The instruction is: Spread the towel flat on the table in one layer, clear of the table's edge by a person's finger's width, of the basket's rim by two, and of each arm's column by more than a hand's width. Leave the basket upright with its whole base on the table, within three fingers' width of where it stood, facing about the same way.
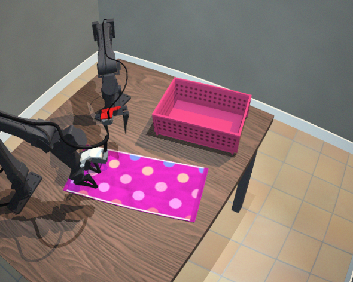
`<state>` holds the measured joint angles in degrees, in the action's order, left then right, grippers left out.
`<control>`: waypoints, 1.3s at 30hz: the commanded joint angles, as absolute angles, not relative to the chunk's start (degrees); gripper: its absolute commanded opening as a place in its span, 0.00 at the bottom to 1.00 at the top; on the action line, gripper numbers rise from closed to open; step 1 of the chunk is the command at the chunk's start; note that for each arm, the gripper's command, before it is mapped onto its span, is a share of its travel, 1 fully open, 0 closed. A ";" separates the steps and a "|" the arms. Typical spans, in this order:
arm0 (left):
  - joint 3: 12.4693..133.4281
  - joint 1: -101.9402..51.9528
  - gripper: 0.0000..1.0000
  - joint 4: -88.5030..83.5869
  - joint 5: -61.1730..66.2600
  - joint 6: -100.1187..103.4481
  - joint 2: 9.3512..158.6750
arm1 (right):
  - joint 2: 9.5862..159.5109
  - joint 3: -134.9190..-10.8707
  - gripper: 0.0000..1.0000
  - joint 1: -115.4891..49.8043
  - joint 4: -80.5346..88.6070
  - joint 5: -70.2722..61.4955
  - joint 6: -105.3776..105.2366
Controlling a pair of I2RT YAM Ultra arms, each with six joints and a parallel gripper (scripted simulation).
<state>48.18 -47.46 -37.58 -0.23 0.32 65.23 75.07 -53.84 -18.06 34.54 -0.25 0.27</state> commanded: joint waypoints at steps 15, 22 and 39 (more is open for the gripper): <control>48.51 -47.51 0.64 -37.81 -0.16 0.24 65.05 | 73.54 -55.85 0.64 -17.82 34.42 0.20 -0.01; 48.51 -47.51 0.64 -37.81 -0.16 0.24 65.05 | 73.54 -55.85 0.64 -17.82 34.42 0.20 -0.01; 50.87 -38.37 0.64 -50.44 -5.61 7.74 55.76 | 63.24 -49.30 0.64 -10.98 40.74 6.14 -8.79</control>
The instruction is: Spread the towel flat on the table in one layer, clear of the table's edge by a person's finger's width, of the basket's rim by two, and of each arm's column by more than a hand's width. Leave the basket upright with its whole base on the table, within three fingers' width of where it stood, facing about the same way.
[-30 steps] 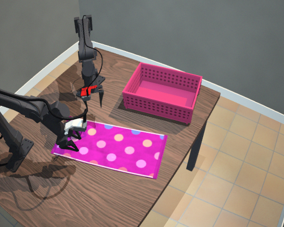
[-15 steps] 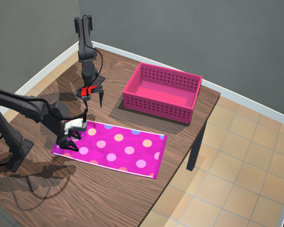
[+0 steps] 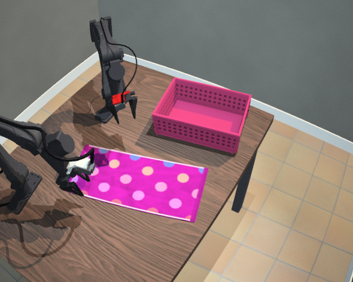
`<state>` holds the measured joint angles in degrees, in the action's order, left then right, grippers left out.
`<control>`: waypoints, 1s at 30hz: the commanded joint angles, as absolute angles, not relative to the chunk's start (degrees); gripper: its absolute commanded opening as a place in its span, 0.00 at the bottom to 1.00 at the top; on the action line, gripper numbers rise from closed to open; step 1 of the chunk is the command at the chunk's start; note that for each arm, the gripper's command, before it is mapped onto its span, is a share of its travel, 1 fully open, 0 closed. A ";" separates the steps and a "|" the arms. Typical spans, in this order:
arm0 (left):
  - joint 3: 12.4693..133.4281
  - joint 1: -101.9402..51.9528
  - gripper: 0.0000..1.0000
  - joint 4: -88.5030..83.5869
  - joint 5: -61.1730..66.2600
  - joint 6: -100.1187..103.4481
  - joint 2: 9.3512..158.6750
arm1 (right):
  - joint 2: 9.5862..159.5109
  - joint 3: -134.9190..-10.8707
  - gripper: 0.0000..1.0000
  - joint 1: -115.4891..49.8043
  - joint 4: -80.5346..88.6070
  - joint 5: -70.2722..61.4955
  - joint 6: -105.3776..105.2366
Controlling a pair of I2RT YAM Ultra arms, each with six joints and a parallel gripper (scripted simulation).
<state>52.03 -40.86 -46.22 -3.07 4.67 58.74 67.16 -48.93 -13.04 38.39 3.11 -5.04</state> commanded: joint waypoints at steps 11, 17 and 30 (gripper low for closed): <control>49.64 -23.51 0.64 -55.13 -6.63 9.15 50.32 | 55.53 -48.57 0.64 -0.55 47.85 10.15 -14.42; 51.96 -10.89 0.64 -56.03 -5.43 7.63 49.24 | 52.65 -49.55 0.64 9.04 51.43 11.31 -16.02; 52.29 -1.92 0.64 -55.65 0.14 -0.02 50.05 | 54.26 -52.29 0.64 33.17 51.67 6.48 -8.06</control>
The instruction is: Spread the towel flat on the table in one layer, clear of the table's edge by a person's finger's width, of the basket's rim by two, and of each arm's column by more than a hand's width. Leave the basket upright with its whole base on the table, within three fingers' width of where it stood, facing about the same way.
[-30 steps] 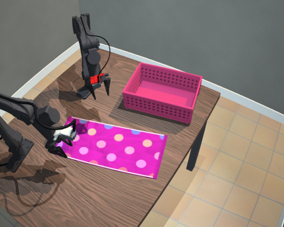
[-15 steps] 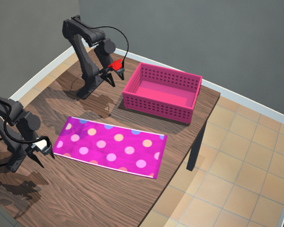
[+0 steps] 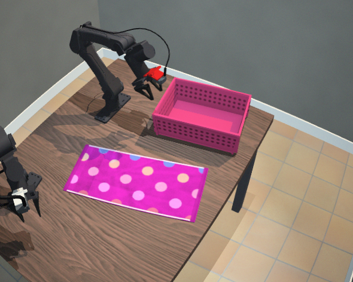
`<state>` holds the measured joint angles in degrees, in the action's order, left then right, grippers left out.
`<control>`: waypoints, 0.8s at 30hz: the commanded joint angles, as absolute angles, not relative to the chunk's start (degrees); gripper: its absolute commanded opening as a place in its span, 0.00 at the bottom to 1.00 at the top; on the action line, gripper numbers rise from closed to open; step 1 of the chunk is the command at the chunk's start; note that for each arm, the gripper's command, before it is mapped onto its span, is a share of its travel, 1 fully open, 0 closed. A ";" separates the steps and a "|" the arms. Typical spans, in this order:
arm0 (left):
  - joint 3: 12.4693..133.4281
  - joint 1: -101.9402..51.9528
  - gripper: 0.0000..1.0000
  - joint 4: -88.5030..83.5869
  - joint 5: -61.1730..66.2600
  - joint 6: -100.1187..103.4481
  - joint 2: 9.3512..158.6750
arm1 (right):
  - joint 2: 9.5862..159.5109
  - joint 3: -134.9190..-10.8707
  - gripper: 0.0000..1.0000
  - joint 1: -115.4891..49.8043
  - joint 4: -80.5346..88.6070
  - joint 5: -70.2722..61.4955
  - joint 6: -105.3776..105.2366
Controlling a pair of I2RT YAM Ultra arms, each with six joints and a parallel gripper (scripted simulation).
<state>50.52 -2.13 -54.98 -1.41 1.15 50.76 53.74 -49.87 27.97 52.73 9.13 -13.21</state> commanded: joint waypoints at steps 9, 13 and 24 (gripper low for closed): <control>52.30 -1.76 0.64 -55.59 0.22 0.20 50.08 | 54.77 -53.93 0.64 43.56 52.13 -0.21 0.50; 52.30 -1.75 0.64 -55.59 0.22 0.22 50.08 | 54.68 -53.99 0.64 43.74 51.91 -0.51 0.67; 52.30 -1.75 0.64 -55.59 0.22 0.22 50.08 | 54.71 -54.01 0.64 43.68 51.91 -0.64 0.60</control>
<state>50.52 -2.13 -55.02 -0.54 0.40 50.76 55.64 -51.79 43.13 52.05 0.08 0.19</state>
